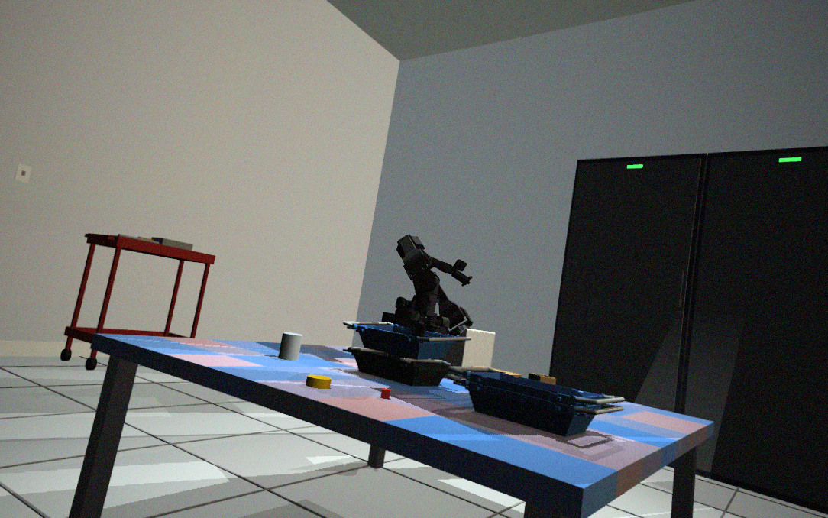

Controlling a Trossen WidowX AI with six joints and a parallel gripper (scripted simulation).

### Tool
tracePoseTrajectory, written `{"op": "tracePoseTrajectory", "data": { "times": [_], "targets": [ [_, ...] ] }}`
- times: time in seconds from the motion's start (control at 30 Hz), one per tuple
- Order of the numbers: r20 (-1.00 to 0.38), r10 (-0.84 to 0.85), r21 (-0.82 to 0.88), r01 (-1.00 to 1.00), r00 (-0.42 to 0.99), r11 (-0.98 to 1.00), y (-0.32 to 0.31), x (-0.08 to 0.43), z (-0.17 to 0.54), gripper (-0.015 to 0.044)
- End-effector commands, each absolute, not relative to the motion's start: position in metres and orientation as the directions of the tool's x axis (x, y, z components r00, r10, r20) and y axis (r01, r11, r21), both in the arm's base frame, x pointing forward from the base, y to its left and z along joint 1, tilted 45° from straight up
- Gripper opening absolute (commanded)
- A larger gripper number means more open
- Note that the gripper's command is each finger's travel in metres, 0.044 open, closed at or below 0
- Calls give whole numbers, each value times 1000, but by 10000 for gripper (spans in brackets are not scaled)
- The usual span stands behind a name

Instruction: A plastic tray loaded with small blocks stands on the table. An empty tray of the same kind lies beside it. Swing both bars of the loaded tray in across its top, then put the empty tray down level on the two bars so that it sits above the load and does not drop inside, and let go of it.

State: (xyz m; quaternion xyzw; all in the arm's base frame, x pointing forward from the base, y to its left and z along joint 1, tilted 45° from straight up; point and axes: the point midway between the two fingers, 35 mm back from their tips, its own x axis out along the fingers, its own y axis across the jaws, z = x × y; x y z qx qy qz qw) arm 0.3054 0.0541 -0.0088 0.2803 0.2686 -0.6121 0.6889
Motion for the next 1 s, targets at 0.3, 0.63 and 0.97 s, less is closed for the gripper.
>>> {"op": "tracePoseTrajectory", "data": {
  "times": [0.3,0.63,0.97],
  "targets": [
    [-713,-698,32,997,74,73,46,300,-11,132],
    [-713,-698,32,997,74,73,46,300,-11,279],
    [-713,-698,32,997,74,73,46,300,-11,425]
  ]
}}
